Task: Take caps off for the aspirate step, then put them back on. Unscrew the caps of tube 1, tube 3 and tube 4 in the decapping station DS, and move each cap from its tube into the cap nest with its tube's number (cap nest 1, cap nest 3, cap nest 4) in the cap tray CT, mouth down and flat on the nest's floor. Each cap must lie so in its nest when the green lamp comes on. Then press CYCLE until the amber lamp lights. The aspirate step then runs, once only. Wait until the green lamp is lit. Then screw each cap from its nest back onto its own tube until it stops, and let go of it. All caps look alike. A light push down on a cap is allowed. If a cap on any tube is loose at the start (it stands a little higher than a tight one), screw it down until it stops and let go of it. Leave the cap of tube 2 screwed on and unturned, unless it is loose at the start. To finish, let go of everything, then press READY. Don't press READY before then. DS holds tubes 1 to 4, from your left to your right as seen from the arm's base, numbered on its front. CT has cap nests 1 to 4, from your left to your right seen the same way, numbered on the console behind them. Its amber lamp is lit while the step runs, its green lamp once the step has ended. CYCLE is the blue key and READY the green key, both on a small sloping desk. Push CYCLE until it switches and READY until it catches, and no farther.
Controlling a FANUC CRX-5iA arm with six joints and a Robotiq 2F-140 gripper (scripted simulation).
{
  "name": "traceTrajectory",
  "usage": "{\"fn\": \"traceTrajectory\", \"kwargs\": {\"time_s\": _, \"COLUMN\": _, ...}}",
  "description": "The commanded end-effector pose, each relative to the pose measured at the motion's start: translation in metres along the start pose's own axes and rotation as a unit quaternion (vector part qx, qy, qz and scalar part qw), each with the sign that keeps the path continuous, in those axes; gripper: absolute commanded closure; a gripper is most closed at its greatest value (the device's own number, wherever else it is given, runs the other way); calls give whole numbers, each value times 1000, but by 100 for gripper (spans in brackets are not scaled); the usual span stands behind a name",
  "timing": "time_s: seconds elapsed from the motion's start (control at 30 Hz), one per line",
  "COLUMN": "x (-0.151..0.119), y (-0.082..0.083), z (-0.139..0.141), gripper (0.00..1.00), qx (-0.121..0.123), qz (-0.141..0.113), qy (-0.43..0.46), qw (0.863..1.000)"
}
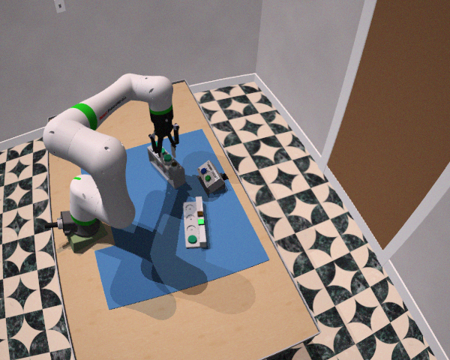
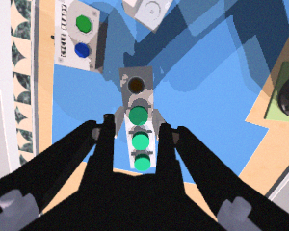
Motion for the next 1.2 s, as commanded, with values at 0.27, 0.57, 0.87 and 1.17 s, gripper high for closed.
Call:
{"fn": "traceTrajectory", "kwargs": {"time_s": 0.27, "x": 0, "y": 0, "z": 0, "gripper": 65, "qx": -4, "qz": -11, "qy": 266, "qw": 964}}
{"fn": "traceTrajectory", "kwargs": {"time_s": 0.57, "x": 0, "y": 0, "z": 0, "gripper": 65, "qx": -3, "qz": -11, "qy": 329, "qw": 944}}
{"fn": "traceTrajectory", "kwargs": {"time_s": 0.87, "x": 0, "y": 0, "z": 0, "gripper": 100, "qx": -3, "qz": -11, "qy": 329, "qw": 944}}
{"fn": "traceTrajectory", "kwargs": {"time_s": 1.17, "x": 0, "y": 0, "z": 0, "gripper": 100, "qx": -4, "qz": -11, "qy": 281, "qw": 960}}
Point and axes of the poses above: the point where the finger pads meet when closed, its own y axis back along the fingers, its own z axis across the jaws, x = y × z, the point moved 1 cm from there along y, back along the fingers, and after that the axes turned 1 degree about y, right-handed, at the moved point
